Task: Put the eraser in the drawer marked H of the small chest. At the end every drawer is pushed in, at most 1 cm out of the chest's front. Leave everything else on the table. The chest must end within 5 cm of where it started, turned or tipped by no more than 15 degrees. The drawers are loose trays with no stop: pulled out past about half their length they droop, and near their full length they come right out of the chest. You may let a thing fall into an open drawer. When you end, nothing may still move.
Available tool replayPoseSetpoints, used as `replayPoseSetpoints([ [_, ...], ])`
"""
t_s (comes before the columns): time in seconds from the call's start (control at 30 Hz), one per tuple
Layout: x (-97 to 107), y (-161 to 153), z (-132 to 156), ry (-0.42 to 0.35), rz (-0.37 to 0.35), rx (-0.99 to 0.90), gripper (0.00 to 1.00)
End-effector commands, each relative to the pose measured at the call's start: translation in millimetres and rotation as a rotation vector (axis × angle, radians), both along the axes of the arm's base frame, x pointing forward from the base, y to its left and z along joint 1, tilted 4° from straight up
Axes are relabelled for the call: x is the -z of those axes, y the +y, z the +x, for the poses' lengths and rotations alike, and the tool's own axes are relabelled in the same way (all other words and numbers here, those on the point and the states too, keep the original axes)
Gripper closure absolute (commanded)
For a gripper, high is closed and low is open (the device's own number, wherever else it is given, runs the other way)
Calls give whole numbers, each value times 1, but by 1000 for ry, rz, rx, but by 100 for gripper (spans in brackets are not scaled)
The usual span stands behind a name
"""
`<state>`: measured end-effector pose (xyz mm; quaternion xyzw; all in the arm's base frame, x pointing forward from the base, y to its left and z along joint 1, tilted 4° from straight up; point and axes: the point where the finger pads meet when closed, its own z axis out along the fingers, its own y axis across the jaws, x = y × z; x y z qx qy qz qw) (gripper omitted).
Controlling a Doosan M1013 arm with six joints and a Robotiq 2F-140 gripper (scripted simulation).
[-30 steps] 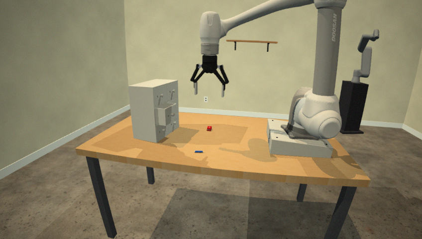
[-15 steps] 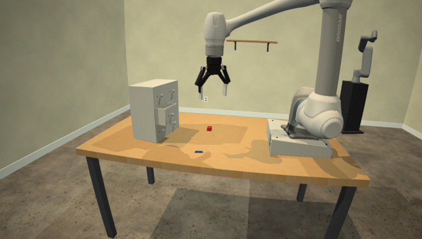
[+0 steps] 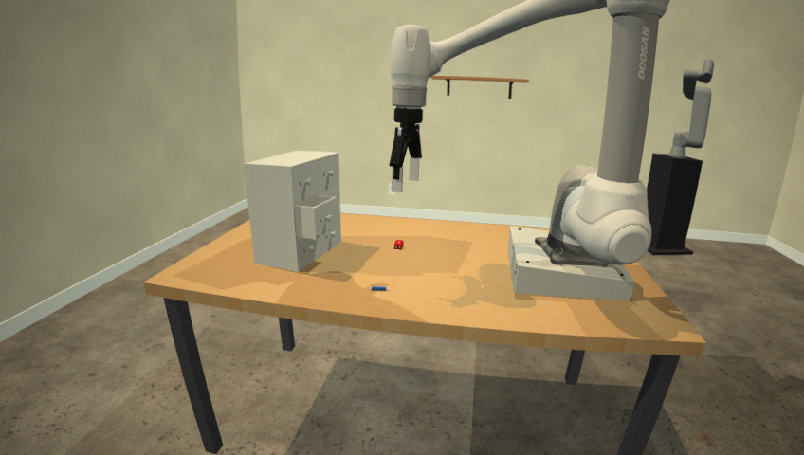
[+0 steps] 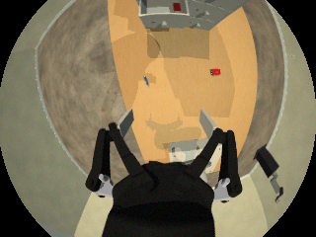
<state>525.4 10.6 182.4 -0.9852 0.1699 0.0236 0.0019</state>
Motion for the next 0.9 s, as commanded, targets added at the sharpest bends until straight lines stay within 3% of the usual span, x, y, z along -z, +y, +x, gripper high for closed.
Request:
replayPoseSetpoints([
  [0.0, 3, -1, 3, -32, -1, -11, 0],
  [0.13, 6, -2, 5, -65, -13, -11, 0],
  [0.23, 13, -4, 10, -132, -38, -9, 0],
  [0.63, 51, -15, 42, -539, -187, -1, 0],
  [0.7, 51, -15, 42, -539, -187, -1, 0],
  [0.87, 59, -18, 49, -633, -222, 1, 0],
])
